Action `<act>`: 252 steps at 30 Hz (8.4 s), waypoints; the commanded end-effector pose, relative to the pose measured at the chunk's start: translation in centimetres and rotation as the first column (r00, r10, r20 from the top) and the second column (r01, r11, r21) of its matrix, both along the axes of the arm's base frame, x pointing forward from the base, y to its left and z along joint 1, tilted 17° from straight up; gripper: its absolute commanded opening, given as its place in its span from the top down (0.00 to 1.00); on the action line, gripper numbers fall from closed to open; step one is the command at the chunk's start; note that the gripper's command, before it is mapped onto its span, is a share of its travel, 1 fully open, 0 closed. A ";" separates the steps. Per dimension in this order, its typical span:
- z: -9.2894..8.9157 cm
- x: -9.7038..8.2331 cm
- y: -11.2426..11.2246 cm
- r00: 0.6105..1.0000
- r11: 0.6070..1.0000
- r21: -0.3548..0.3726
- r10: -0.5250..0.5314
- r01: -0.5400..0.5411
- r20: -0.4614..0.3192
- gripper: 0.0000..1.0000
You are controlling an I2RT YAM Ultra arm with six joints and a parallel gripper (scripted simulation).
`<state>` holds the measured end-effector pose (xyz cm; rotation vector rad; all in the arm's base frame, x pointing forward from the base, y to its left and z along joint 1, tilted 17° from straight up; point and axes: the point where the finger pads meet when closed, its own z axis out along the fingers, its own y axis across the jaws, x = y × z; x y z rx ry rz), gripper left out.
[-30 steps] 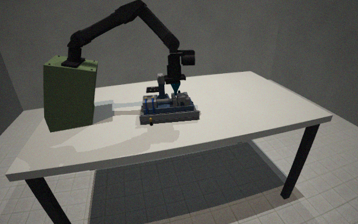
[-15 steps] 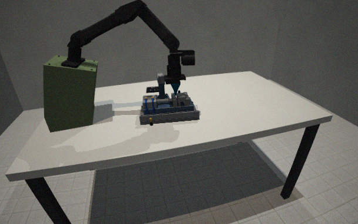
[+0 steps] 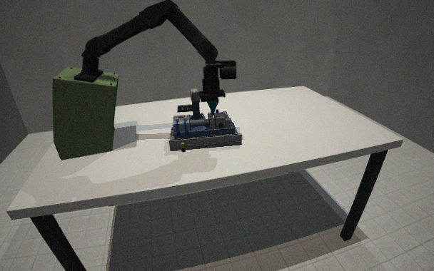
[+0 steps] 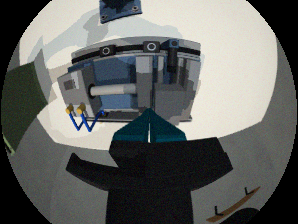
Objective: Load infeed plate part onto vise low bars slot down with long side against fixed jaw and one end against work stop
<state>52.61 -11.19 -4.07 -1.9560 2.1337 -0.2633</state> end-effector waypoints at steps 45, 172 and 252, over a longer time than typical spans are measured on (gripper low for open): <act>1.8 0.2 -0.1 0.999 1.000 0.004 -0.004 0.004 0.036 1.00; 0.3 1.4 0.2 0.999 1.000 0.005 0.002 -0.002 0.032 1.00; 0.4 1.6 0.2 1.000 1.000 0.010 0.001 -0.002 0.014 1.00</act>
